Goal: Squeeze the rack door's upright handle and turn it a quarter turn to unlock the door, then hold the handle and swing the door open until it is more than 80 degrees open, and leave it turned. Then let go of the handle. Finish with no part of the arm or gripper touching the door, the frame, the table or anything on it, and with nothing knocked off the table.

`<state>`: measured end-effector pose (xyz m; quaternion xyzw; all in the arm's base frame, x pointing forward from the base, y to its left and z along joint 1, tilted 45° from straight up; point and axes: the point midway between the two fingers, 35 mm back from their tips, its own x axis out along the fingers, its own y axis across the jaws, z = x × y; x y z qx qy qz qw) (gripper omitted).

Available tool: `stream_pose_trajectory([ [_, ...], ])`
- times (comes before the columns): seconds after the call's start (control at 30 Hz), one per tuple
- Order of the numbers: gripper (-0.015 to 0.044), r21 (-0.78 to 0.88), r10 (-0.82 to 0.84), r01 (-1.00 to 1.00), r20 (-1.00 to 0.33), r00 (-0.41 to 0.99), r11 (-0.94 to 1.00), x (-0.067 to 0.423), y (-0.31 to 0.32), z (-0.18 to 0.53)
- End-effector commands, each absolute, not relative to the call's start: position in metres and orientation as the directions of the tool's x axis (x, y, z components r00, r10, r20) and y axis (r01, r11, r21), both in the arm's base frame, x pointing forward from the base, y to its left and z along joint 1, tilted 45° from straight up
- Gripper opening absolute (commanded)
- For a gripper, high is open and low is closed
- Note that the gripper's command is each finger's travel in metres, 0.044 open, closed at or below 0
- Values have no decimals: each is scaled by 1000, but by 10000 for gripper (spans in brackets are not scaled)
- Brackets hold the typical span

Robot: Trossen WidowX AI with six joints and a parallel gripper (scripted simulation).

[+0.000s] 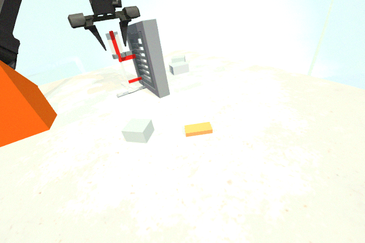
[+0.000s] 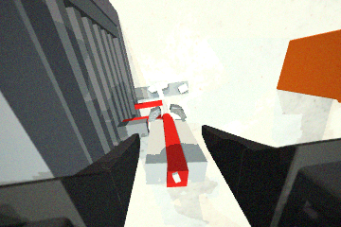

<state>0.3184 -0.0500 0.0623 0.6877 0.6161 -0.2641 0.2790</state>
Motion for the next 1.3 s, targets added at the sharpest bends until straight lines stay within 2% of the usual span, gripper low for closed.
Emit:
stream_pose_trajectory([
  [0.0,286,-38,701,982,-706,105,-185,320,-50,62],
  [0.17,286,-38,701,982,-706,105,-185,320,-50,62],
  [1.27,66,-38,701,982,-706,105,-185,320,-50,62],
])
